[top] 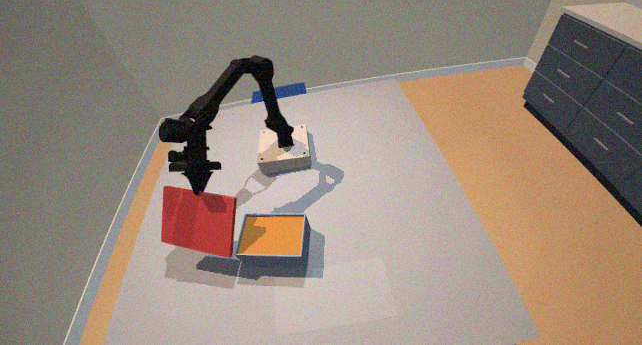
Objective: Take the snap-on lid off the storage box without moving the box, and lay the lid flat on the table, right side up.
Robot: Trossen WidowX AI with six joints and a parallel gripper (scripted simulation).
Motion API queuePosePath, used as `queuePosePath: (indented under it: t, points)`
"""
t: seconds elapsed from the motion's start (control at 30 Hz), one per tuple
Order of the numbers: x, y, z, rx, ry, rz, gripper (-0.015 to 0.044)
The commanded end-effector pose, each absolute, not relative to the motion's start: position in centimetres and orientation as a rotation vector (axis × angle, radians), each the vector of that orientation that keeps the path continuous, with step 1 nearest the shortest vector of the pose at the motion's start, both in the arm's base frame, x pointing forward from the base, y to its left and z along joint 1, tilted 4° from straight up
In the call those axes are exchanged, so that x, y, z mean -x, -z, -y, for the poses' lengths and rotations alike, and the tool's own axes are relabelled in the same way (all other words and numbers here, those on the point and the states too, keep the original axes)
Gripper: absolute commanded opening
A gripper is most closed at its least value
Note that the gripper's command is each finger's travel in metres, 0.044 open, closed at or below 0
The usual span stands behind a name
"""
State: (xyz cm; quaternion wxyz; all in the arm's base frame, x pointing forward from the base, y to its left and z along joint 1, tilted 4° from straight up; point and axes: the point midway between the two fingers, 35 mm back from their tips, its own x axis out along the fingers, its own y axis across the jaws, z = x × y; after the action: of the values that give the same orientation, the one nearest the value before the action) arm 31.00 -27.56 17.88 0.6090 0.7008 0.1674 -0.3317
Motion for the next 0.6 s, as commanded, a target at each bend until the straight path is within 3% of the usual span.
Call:
queuePosePath:
  t: [0.0,0.57]
  points:
    - [-30.7,-18.1,28.5,-1.611,0.759,-0.381,0.0]
    - [-29.5,-18.1,31.6,-1.608,0.76,-0.381,0.0]
